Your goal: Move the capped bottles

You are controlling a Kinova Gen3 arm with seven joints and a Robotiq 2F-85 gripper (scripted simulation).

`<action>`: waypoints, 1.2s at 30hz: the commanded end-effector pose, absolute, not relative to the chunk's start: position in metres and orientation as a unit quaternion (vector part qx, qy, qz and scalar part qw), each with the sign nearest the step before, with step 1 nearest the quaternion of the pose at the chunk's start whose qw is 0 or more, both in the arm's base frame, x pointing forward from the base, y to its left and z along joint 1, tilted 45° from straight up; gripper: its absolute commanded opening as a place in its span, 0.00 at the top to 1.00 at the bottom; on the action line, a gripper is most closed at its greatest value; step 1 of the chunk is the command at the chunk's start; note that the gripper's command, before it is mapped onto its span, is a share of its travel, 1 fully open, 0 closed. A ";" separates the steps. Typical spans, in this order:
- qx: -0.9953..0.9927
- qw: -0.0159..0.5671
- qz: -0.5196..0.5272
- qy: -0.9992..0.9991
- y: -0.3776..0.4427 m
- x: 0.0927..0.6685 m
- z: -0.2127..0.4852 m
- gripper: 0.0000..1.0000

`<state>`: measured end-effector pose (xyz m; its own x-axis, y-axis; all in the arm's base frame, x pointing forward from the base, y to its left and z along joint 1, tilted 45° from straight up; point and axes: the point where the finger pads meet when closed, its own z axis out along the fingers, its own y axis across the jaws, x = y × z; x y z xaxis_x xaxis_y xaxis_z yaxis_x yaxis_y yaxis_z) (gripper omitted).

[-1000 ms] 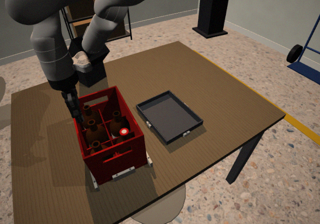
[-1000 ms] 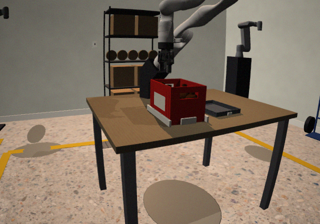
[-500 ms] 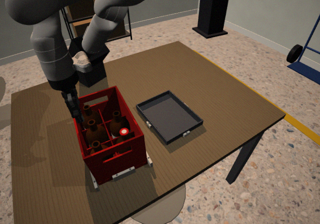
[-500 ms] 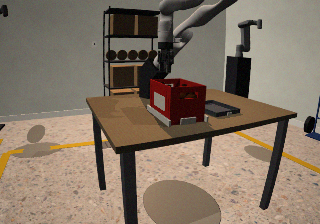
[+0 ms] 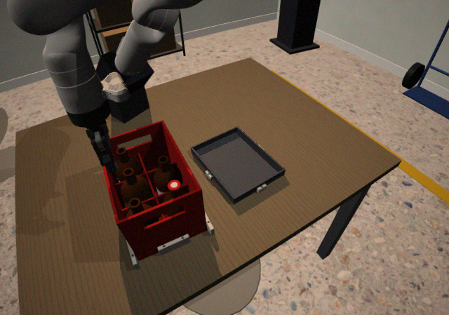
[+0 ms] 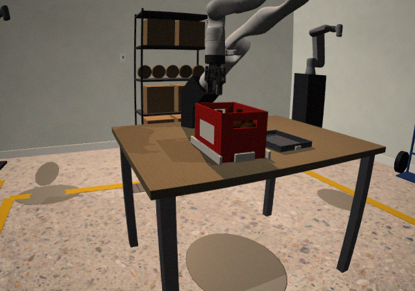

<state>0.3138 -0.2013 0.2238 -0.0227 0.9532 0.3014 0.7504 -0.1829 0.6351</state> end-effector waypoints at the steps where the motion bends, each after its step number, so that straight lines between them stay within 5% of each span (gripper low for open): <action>1: 0.684 0.145 0.352 0.622 -0.202 0.314 0.224 0.00; 36: 0.684 0.147 0.353 0.621 -0.146 0.313 0.243 0.00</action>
<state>0.3140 -0.1561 0.2389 -0.0157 0.9545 0.2979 0.7468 -0.1869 0.6383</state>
